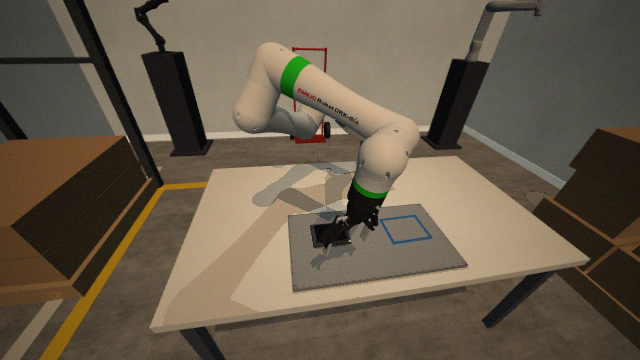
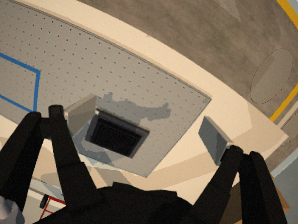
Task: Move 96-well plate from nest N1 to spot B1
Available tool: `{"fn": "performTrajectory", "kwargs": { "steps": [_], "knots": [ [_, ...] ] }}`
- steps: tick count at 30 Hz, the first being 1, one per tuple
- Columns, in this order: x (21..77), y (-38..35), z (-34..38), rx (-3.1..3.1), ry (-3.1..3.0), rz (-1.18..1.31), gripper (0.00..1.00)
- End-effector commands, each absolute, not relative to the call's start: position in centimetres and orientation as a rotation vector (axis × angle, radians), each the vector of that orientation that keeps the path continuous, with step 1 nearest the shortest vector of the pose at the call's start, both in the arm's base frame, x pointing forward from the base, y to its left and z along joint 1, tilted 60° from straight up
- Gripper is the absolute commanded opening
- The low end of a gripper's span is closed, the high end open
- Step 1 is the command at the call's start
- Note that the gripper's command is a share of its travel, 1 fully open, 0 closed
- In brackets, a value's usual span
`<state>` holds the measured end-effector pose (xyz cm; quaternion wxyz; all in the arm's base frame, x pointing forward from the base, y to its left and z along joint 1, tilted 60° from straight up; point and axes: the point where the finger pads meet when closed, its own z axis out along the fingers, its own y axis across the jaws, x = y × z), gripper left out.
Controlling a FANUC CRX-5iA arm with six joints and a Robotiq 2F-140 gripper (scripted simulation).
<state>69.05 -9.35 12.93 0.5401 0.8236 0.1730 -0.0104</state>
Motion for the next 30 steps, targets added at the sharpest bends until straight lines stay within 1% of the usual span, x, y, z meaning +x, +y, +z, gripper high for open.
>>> {"fn": "performTrajectory", "kwargs": {
  "steps": [1, 3, 13, 18, 20, 30],
  "knots": [
    [68.4, -10.6, 12.8, 1.973, 0.273, 0.103, 1.00],
    [68.4, -10.6, 12.8, 1.973, 0.273, 0.103, 1.00],
    [66.5, -13.2, 12.3, 2.008, -0.041, 0.342, 1.00],
    [65.4, -14.3, 12.0, 2.016, -0.177, 0.442, 1.00],
    [65.4, -14.3, 12.0, 2.016, -0.177, 0.442, 1.00],
    [63.1, -16.3, 11.0, 2.015, -0.484, 0.652, 1.00]
  ]
}}
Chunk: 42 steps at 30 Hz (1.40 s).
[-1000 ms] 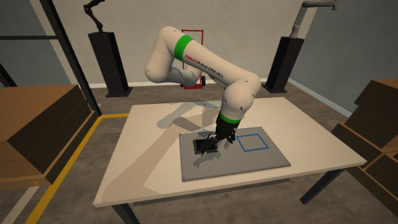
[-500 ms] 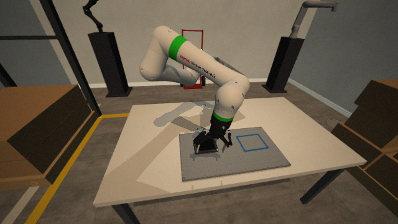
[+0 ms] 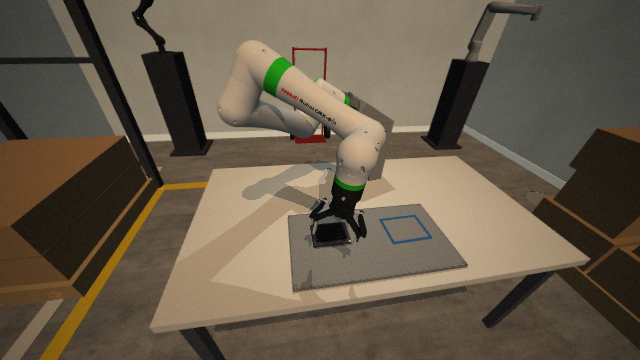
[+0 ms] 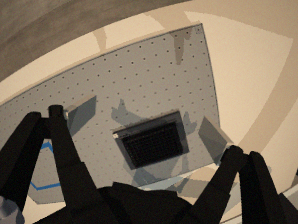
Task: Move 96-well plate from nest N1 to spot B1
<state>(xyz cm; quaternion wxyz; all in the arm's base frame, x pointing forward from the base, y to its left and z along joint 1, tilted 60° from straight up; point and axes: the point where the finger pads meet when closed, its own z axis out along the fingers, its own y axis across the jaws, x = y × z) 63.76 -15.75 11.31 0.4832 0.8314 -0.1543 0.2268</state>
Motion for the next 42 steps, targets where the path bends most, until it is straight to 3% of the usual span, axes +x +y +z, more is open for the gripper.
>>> {"fn": "performTrajectory", "kwargs": {
  "steps": [1, 21, 42],
  "knots": [
    [62.7, -16.6, 10.9, 2.013, -0.518, 0.673, 1.00],
    [57.1, -19.5, 8.3, 1.935, -1.092, 0.993, 1.00],
    [52.5, -20.9, 6.0, 1.811, -1.507, 1.160, 1.00]
  ]
}}
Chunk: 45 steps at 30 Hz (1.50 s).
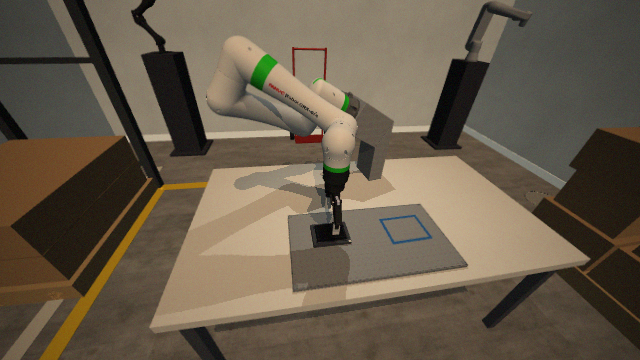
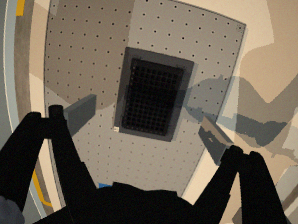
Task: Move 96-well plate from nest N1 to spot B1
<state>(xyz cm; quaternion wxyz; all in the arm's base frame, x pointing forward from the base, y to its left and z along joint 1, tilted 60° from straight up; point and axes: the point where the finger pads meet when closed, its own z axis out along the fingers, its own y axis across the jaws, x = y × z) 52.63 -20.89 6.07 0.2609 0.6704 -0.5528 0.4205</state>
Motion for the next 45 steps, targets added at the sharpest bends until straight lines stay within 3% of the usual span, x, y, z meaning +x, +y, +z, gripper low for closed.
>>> {"fn": "performTrajectory", "kwargs": {
  "steps": [1, 45],
  "knots": [
    [52.5, -20.9, 6.0, 1.811, -1.507, 1.160, 1.00],
    [54.0, -25.2, 3.3, 1.811, -1.507, 1.160, 1.00]
  ]
}}
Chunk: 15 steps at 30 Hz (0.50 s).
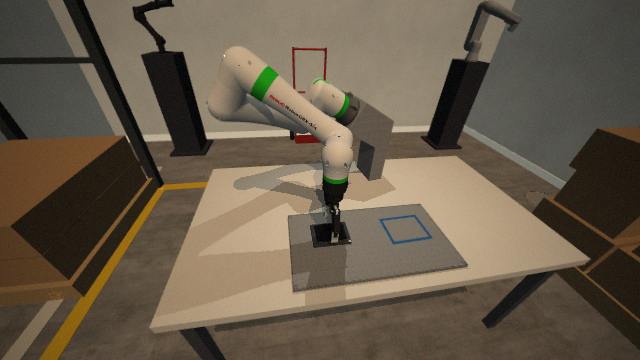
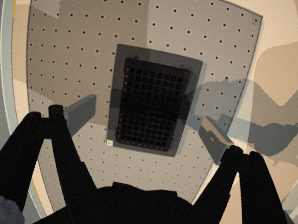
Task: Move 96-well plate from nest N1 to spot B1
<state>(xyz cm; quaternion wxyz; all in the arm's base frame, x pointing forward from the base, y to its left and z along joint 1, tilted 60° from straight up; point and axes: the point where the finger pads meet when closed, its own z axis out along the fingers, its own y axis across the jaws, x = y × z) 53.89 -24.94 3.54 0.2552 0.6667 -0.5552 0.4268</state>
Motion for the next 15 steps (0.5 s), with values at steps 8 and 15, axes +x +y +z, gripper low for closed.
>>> {"fn": "performTrajectory", "kwargs": {
  "steps": [8, 15],
  "knots": [
    [54.31, -26.04, 2.84, 1.811, -1.507, 1.160, 1.00],
    [54.31, -26.04, 2.84, 1.811, -1.507, 1.160, 1.00]
  ]
}}
